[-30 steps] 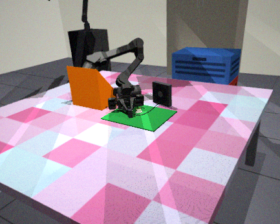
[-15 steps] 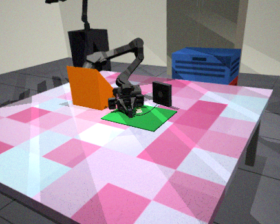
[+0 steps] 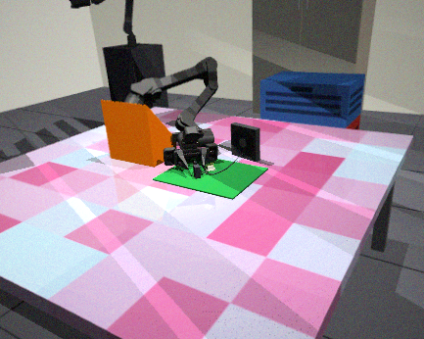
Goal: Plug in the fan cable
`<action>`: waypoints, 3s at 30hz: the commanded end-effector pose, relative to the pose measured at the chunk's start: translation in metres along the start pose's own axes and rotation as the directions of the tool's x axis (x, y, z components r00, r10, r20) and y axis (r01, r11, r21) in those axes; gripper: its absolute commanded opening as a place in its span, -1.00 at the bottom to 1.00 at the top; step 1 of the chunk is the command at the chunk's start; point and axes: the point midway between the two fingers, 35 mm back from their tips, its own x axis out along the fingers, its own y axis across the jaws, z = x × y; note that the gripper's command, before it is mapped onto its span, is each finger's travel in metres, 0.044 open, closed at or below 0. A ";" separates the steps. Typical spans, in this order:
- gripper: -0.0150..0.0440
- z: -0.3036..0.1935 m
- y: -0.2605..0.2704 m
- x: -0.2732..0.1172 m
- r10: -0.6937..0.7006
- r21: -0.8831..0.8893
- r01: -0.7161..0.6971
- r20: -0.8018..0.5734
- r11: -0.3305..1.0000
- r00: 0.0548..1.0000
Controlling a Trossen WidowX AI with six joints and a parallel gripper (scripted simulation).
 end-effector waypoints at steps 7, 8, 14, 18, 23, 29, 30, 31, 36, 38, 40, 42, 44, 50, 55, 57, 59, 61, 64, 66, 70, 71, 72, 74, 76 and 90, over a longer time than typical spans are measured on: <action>1.00 0.015 -0.016 0.047 -0.289 -0.262 0.232 -0.205 0.937 0.935; 1.00 0.017 -0.020 0.051 -0.331 -0.300 0.253 -0.248 0.920 0.910; 1.00 0.042 -0.035 0.060 -0.487 -0.450 0.245 -0.570 0.859 0.662; 1.00 0.058 -0.035 0.055 -0.468 -0.439 0.194 -0.697 0.877 0.543; 1.00 0.097 -0.028 0.038 -0.320 -0.308 0.091 -0.878 0.947 0.355; 1.00 0.139 -0.018 0.030 -0.113 -0.112 0.018 -0.962 0.994 0.250; 1.00 0.146 -0.018 0.032 -0.082 -0.081 0.010 -0.967 0.997 0.240; 1.00 0.153 -0.018 0.033 -0.048 -0.049 0.002 -0.972 0.999 0.231; 1.00 0.171 -0.018 0.037 0.032 0.029 -0.017 -0.976 0.999 0.216; 1.00 0.171 -0.018 0.037 0.032 0.029 -0.018 -0.976 0.999 0.216; 1.00 0.171 -0.018 0.037 0.032 0.029 -0.018 -0.976 0.999 0.216; 1.00 0.171 -0.018 0.037 0.032 0.029 -0.018 -0.976 0.999 0.216; 1.00 0.171 -0.018 0.037 0.032 0.029 -0.018 -0.976 0.999 0.216; 1.00 0.119 -0.015 0.053 0.031 0.028 -0.017 -0.975 0.999 0.219; 1.00 0.073 -0.014 0.058 0.035 0.032 -0.019 -0.976 0.999 0.213; 1.00 0.073 -0.014 0.058 0.035 0.032 -0.019 -0.976 0.999 0.213; 1.00 0.073 -0.014 0.058 0.035 0.032 -0.019 -0.976 0.999 0.213; 1.00 0.072 -0.014 0.058 0.035 0.032 -0.019 -0.976 0.999 0.213; 1.00 0.069 -0.014 0.059 0.035 0.032 -0.019 -0.976 0.999 0.213; 1.00 0.066 -0.013 0.060 0.035 0.032 -0.019 -0.976 0.999 0.213; 1.00 0.059 -0.013 0.062 0.035 0.031 -0.018 -0.976 0.999 0.213; 1.00 0.058 -0.013 0.062 0.035 0.031 -0.018 -0.976 0.999 0.214; 1.00 0.056 -0.013 0.063 0.035 0.031 -0.018 -0.976 0.999 0.214; 1.00 0.053 -0.013 0.063 0.035 0.031 -0.018 -0.976 0.999 0.214; 1.00 0.050 -0.013 0.064 0.035 0.032 -0.018 -0.976 0.999 0.213; 1.00 0.027 -0.012 0.068 0.036 0.033 -0.019 -0.977 0.999 0.212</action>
